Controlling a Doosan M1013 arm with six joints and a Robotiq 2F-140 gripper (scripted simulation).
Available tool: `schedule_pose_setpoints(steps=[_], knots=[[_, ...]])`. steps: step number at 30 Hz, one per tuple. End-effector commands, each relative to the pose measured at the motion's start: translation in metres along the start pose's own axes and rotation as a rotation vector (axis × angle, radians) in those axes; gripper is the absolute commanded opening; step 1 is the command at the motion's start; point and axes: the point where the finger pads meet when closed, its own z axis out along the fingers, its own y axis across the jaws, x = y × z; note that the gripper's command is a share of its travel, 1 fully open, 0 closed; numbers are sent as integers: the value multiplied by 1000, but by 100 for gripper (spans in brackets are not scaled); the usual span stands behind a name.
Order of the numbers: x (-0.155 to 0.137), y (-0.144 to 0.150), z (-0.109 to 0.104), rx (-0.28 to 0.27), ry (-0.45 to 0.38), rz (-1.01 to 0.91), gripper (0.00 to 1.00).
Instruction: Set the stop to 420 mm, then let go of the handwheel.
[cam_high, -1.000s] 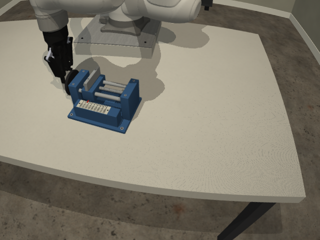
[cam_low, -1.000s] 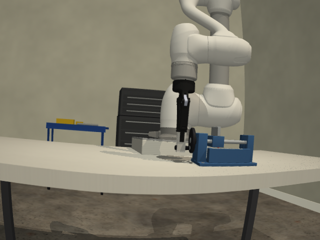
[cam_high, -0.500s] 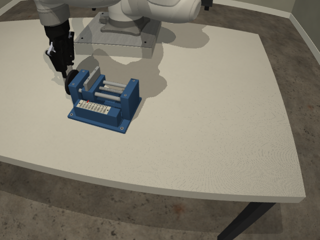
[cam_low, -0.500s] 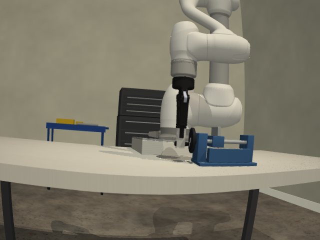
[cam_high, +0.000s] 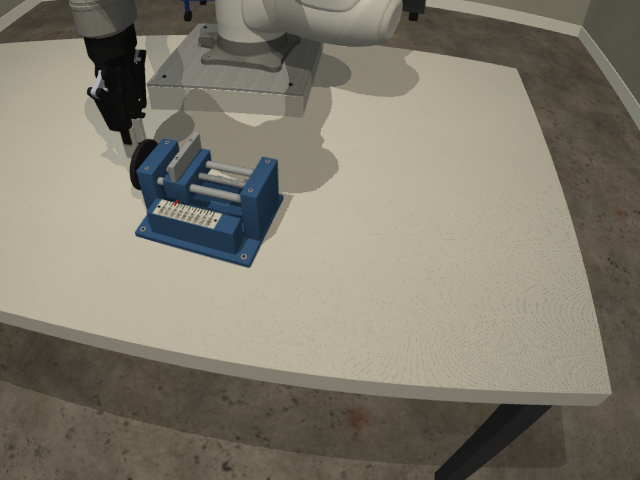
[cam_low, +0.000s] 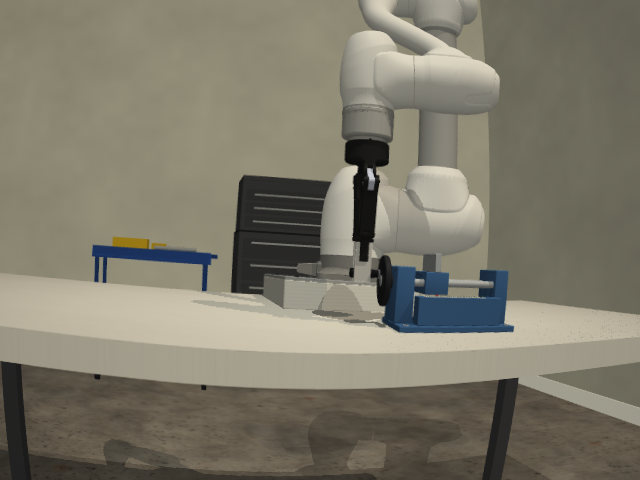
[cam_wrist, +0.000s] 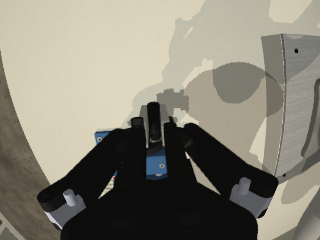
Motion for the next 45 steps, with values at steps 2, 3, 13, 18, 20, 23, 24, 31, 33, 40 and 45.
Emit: schedule_pose_setpoints(steps=[2, 3, 13, 18, 20, 23, 24, 31, 33, 40, 45], knots=[[1, -12, -12, 15, 1, 4, 4], [1, -15, -13, 15, 1, 4, 4], [1, -33, -15, 15, 1, 4, 4], [1, -41, -12, 15, 1, 4, 4], [1, -44, -10, 15, 1, 4, 4], [1, -45, -9, 15, 1, 4, 4], [1, -46, -8, 15, 1, 4, 4], [1, -53, 2, 15, 1, 4, 4], [1, -54, 5, 15, 1, 4, 4], [1, -55, 16, 15, 1, 4, 4], [1, -50, 29, 15, 1, 4, 4]])
